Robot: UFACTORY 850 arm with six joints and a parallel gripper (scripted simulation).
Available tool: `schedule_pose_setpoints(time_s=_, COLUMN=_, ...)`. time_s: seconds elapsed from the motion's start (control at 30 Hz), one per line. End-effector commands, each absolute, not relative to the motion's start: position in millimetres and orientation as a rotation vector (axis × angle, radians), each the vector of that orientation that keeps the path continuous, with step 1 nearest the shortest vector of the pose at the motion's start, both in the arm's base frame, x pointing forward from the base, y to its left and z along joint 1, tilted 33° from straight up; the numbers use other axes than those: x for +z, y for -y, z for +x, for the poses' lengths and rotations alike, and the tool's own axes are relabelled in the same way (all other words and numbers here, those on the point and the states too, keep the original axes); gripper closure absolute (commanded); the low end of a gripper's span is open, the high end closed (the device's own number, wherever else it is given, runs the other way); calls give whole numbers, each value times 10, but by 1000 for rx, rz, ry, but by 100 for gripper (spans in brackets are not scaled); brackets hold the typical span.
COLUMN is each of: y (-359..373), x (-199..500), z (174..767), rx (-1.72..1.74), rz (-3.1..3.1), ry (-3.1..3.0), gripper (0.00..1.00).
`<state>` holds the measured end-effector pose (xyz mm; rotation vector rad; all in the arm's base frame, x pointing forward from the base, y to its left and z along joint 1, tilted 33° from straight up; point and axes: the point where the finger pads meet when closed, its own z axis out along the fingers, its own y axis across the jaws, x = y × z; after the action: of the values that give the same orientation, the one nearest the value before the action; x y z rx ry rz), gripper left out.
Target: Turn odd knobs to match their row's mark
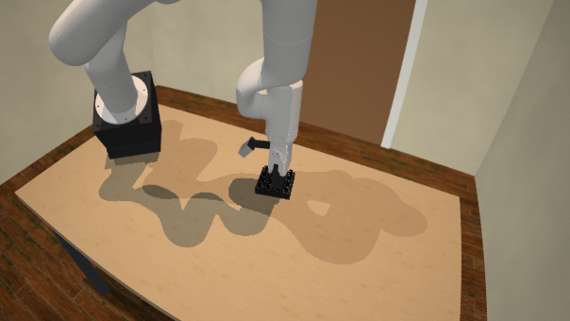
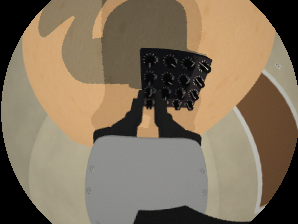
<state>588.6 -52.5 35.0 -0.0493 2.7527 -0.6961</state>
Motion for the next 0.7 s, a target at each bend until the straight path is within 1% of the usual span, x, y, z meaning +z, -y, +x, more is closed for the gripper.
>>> schedule_pose_setpoints(time_s=0.0, y=521, x=356, z=5891, rx=-696, rz=-49, ry=-2752, gripper=81)
schedule_pose_setpoints(time_s=0.67, y=542, x=318, z=5904, rx=-695, rz=-49, ry=-2752, gripper=81)
